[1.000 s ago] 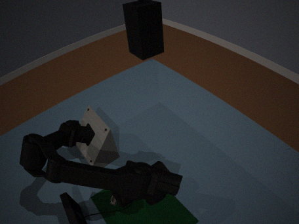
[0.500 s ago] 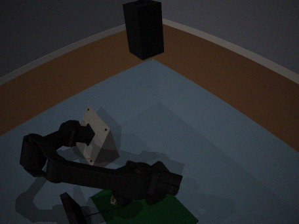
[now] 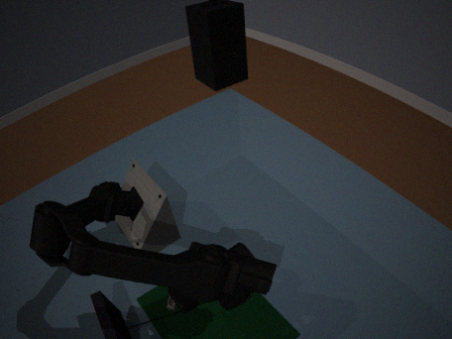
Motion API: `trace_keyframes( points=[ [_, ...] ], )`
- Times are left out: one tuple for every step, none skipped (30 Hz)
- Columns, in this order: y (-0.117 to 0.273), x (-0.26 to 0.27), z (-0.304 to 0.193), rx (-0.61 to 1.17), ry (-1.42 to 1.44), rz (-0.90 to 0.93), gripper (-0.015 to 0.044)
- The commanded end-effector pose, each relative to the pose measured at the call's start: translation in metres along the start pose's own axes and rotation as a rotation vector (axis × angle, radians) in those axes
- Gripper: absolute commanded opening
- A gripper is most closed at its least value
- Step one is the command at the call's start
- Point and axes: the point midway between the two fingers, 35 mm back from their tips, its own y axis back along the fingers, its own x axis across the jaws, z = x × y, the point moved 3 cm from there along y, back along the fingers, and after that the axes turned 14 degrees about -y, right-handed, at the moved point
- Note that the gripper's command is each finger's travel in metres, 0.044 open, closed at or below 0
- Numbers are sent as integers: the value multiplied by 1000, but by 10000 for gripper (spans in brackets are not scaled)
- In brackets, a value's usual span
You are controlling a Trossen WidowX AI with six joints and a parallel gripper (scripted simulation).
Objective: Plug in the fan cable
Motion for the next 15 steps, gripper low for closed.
trace_keyframes(
  points=[
    [13, 1, -2, -4, -3, 11, 0],
    [16, 1, -2, -4, -3, 11, 0],
    [19, 1, -3, -4, -2, 11, 0],
    [22, 1, -3, -4, -2, 11, 0],
    [25, 1, -4, -4, -2, 11, 0],
    [28, 1, -5, -4, -1, 11, 0],
    [32, 1, -6, -4, -1, 10, 0],
    [35, 1, -6, -4, -1, 10, 0],
    [38, 1, -7, -4, 0, 10, 0],
    [41, 0, -8, -4, 0, 10, 0],
    [44, 0, -9, -4, 0, 9, 0],
    [47, 0, -10, -4, 0, 9, 0],
    [50, 0, -11, -4, 1, 9, 0],
    [53, -1, -12, -4, 1, 8, 0],
    [56, -1, -13, -4, 1, 8, 0]
  ],
)
